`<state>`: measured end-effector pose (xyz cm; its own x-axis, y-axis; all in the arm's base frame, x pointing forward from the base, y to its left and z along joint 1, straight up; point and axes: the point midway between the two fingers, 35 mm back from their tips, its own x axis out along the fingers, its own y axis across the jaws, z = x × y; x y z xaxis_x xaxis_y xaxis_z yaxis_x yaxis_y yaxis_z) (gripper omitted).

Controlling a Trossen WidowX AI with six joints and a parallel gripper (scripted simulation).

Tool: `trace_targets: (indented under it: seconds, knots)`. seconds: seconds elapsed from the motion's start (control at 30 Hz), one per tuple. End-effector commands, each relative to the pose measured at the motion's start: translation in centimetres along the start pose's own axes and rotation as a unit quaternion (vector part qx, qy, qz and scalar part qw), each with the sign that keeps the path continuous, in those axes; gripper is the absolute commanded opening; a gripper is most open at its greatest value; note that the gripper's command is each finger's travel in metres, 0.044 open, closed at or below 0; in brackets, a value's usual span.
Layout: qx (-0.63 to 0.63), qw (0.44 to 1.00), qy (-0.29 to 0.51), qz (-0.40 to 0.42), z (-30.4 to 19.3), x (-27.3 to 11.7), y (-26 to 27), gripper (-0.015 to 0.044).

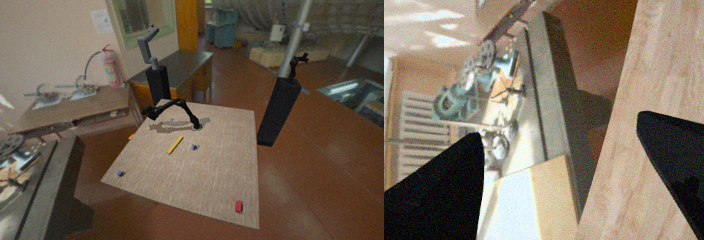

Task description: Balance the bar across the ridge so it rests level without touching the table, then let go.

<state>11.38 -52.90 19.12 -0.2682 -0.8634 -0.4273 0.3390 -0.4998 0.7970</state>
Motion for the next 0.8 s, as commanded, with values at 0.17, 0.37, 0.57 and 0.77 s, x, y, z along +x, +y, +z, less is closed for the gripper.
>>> trace_targets:
  seconds: [0.17, 0.37, 0.57, 0.77]
  knots:
    - [-0.204, 0.972, 0.111, -0.021, -6.5, -4.6, -1.9, 0.0315]
    - [-0.335, 0.924, 0.182, -0.021, -10.1, -8.2, -3.6, 0.0315]
    - [-0.456, 0.854, 0.251, -0.011, -13.0, -12.2, -5.6, 0.0315]
    - [-0.564, 0.764, 0.314, 0.007, -15.2, -16.3, -8.0, 0.0315]
